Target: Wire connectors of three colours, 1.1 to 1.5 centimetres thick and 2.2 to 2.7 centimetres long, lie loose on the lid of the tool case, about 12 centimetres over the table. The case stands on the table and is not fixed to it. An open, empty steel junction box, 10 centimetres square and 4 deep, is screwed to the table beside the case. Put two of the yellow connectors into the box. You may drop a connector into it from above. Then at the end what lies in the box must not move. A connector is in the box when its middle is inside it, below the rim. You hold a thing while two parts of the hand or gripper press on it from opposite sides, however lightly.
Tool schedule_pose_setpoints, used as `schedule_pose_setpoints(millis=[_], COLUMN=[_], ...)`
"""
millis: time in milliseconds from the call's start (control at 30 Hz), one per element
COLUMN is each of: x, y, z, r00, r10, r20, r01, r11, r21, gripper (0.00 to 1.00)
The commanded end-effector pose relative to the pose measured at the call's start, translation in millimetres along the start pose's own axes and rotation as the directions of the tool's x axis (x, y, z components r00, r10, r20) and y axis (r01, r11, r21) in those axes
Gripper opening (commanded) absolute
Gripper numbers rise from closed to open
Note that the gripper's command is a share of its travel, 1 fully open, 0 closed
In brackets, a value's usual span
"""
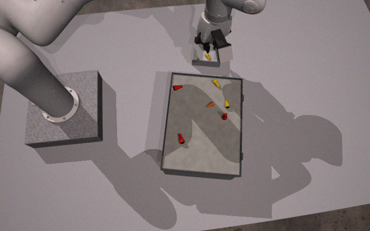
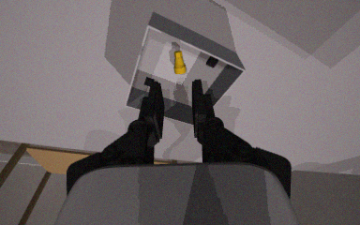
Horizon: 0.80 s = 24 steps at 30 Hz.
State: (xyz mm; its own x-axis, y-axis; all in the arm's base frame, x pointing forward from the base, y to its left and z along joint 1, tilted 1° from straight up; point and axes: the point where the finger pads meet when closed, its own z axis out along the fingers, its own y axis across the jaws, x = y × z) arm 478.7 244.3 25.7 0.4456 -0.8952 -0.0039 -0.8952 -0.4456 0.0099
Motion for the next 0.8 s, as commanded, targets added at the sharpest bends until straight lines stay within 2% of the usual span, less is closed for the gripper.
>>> schedule_pose_setpoints(millis=[0, 133, 267, 767], x=[-0.4, -0.4, -0.4, -0.4], y=[0.5, 0.5, 0.6, 0.6], z=[-42.6, -94.8, -119.6, -122.8], r00=[1.000, 1.000, 1.000, 1.000], r10=[-0.002, -0.002, -0.002, -0.002], r20=[0.000, 0.000, 0.000, 0.000], r01=[0.002, 0.002, 0.002, 0.002], r11=[1.000, 1.000, 1.000, 1.000], r21=[0.001, 0.001, 0.001, 0.001], gripper=[0.29, 0.29, 0.29, 0.29])
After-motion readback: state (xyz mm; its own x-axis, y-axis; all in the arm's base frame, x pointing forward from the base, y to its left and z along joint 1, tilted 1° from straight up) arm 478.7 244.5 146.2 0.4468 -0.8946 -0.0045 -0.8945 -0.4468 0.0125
